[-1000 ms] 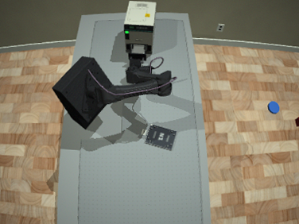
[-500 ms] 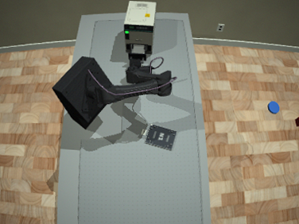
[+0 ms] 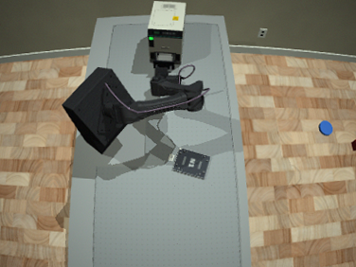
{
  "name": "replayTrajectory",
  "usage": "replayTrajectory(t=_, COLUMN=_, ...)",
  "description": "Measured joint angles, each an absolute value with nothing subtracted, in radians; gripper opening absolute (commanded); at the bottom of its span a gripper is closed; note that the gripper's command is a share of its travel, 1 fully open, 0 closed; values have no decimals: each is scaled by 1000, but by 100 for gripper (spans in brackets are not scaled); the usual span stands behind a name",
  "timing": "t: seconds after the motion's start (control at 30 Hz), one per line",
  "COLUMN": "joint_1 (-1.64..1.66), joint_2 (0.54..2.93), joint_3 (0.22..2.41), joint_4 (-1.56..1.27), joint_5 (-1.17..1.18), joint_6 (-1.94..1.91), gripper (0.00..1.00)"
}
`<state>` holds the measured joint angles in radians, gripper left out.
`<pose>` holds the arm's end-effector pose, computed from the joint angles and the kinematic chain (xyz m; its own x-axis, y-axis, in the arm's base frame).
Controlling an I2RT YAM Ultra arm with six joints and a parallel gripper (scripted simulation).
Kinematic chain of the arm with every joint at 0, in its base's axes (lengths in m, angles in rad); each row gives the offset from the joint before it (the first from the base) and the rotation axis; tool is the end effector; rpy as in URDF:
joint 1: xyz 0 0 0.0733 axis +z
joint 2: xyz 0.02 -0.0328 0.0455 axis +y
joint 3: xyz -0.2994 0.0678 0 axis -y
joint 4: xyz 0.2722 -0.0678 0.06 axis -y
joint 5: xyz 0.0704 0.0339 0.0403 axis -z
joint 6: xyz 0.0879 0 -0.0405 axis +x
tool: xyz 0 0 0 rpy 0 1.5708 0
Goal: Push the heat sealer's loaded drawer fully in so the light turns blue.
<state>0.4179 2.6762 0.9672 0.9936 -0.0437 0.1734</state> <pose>0.3899 0.1785 -0.1286 -0.6656 -0.1070 -0.7386 -0.3256 0.9321 0.1585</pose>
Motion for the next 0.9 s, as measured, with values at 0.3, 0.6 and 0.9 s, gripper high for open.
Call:
replayTrajectory(t=0.3, joint_1=440, joint_2=2702, joint_3=1014, joint_4=973, joint_5=-28, joint_6=189, gripper=0)
replayTrajectory(t=0.6, joint_1=464, joint_2=2729, joint_3=1065, joint_4=949, joint_5=-9, joint_6=204, gripper=0)
replayTrajectory(t=0.9, joint_1=485, joint_2=2757, joint_3=1119, joint_4=924, joint_5=6, joint_6=219, gripper=0)
